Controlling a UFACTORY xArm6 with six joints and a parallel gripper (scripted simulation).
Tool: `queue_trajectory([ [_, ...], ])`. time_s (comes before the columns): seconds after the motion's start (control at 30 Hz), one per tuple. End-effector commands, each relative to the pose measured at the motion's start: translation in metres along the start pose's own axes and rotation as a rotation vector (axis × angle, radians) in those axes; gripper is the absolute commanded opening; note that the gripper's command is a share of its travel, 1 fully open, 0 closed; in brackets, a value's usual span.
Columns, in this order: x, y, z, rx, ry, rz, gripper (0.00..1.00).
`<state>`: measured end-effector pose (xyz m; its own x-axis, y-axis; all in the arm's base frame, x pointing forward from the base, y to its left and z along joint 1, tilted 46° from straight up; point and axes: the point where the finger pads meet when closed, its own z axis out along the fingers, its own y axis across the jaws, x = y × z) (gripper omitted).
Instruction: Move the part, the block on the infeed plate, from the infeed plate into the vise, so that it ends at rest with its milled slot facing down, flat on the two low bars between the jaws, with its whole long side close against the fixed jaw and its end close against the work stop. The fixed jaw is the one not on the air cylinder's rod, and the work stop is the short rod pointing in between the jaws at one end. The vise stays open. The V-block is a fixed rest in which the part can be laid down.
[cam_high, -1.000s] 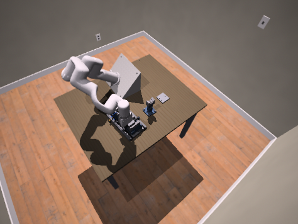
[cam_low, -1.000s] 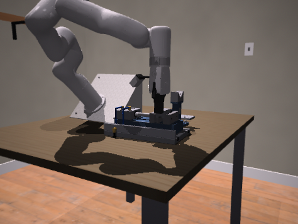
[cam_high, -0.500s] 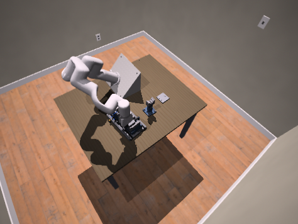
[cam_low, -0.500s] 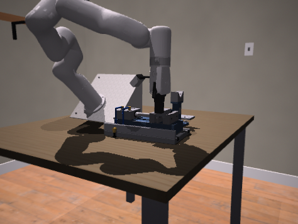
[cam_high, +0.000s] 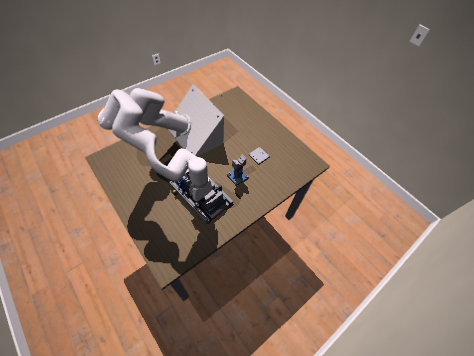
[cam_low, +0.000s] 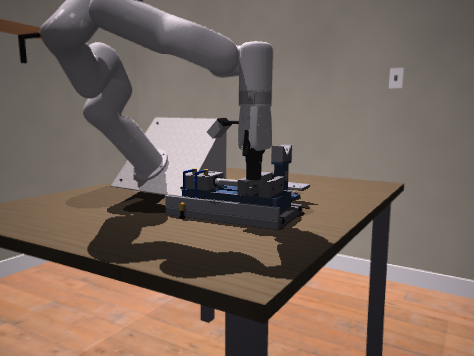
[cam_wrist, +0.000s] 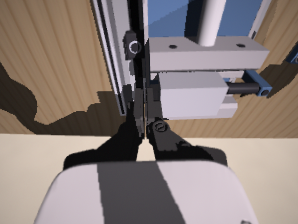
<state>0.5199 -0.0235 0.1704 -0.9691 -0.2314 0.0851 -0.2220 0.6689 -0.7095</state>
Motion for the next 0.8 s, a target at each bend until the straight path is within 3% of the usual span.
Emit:
queue_trajectory([
  [0.0, -0.0010, 0.0005, -0.0015, 0.000, -0.004, 0.001, 0.00],
  [0.77, -0.0010, 0.0063, -0.0015, 0.000, -0.004, 0.001, 0.00],
])
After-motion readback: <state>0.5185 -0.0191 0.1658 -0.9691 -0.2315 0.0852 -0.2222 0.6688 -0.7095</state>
